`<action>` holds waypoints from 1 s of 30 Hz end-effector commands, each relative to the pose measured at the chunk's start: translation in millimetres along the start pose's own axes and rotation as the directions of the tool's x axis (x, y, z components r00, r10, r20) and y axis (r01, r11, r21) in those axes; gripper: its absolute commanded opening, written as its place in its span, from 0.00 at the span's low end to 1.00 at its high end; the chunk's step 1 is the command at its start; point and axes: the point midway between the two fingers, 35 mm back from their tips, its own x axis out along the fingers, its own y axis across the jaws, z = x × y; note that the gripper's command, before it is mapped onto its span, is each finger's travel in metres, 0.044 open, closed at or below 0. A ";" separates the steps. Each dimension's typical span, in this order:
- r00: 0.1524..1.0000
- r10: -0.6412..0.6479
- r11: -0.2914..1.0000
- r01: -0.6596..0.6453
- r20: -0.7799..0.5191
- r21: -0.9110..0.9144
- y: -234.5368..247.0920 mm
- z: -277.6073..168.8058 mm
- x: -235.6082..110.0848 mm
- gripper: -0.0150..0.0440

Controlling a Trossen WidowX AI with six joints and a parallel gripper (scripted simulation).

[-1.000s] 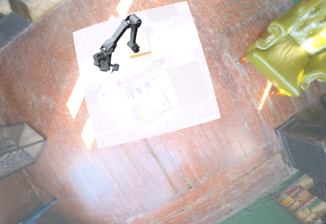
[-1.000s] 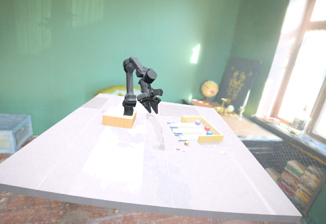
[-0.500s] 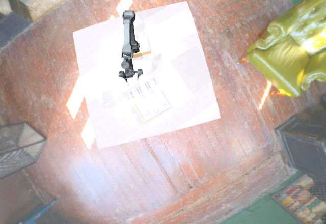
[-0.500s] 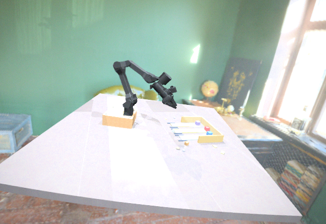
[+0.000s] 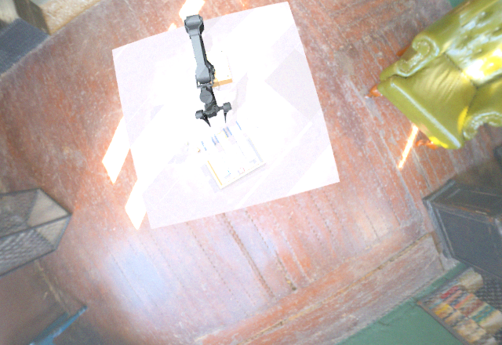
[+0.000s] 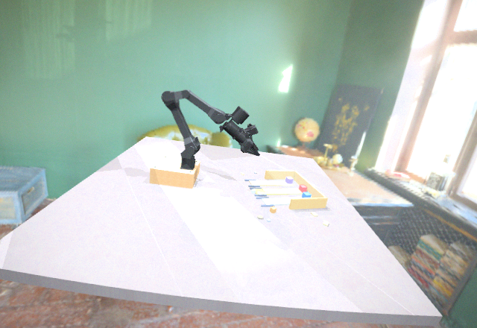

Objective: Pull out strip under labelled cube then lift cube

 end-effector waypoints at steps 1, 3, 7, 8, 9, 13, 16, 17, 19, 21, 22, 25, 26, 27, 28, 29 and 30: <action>1.000 0.002 1.000 -0.002 0.000 0.004 1.4 -1.1 0.3 0.93; 1.000 0.002 1.000 -0.002 0.000 0.004 1.4 -1.1 0.3 0.93; 1.000 0.003 1.000 -0.003 -0.008 0.003 1.9 -1.3 1.3 0.89; 0.999 0.008 1.000 -0.008 -0.033 -0.001 3.6 -1.7 4.2 0.84; 0.997 0.015 1.000 -0.015 -0.073 -0.007 6.5 -2.5 9.1 0.80; 0.962 0.043 0.998 -0.055 -0.271 -0.038 21.8 -9.4 32.5 0.62; 0.909 0.055 0.994 -0.088 -0.412 -0.062 34.3 -17.6 49.1 0.49; 0.888 0.056 0.993 -0.099 -0.457 -0.071 38.5 -20.8 54.4 0.44; 0.837 0.056 0.989 -0.122 -0.544 -0.087 47.2 -28.0 64.8 0.35; 0.779 0.051 0.984 -0.147 -0.625 -0.102 56.0 -36.3 74.5 0.26; 0.747 0.047 0.981 -0.159 -0.663 -0.110 60.4 -40.9 78.9 0.25; 0.640 0.027 0.971 -0.199 -0.768 -0.132 73.1 -55.9 90.6 0.25; 0.608 0.019 0.968 -0.210 -0.794 -0.137 76.6 -60.3 93.4 0.25; 0.594 0.015 0.967 -0.215 -0.805 -0.140 76.8 -61.6 95.6 0.25; 0.585 0.013 0.966 -0.218 -0.811 -0.141 76.9 -62.4 96.9 0.25; 0.582 0.013 0.966 -0.219 -0.813 -0.142 77.0 -62.7 97.3 0.25; 0.582 0.013 0.966 -0.219 -0.813 -0.142 77.0 -62.7 97.3 0.25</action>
